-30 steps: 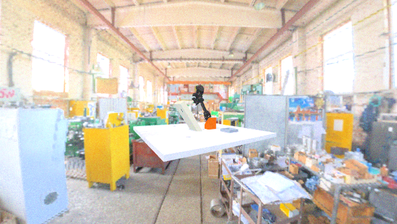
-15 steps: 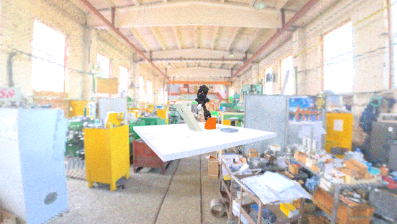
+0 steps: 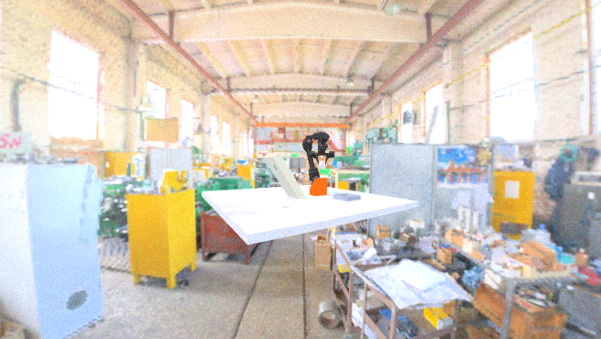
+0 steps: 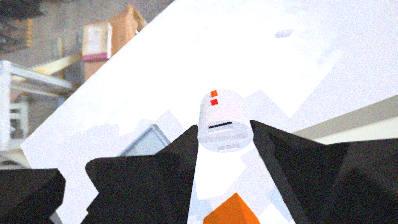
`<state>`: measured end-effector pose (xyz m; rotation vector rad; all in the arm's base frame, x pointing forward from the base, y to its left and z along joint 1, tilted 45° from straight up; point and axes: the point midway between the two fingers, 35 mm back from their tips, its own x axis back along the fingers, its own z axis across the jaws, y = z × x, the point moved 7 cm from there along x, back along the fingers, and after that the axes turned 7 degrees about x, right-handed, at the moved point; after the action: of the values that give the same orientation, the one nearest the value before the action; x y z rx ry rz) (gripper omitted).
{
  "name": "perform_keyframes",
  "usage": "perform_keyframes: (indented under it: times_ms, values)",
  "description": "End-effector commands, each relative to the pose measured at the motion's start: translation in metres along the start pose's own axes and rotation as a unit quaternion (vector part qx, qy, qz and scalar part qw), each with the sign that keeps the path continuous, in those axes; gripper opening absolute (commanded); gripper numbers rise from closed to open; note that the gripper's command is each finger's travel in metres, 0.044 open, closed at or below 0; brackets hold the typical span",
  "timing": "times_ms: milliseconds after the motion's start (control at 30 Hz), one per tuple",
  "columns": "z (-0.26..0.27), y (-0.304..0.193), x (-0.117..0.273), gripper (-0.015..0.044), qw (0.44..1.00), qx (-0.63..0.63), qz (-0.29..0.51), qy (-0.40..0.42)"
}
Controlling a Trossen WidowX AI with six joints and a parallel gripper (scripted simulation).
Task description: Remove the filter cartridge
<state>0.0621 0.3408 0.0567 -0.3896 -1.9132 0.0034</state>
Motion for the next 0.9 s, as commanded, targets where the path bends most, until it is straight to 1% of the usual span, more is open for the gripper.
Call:
perform_keyframes:
  times_ms: [0,233,533,867]
  values:
    - [0.025,0.0,-0.004,0.0,0.996,0.075,-0.016,0.036]
    - [0.035,-0.001,-0.007,0.0,0.994,0.096,-0.02,0.047]
    - [0.094,-0.028,-0.036,0.0,0.977,0.186,-0.03,0.1]
    - [0.146,-0.073,-0.068,0.0,0.944,0.287,-0.035,0.157]
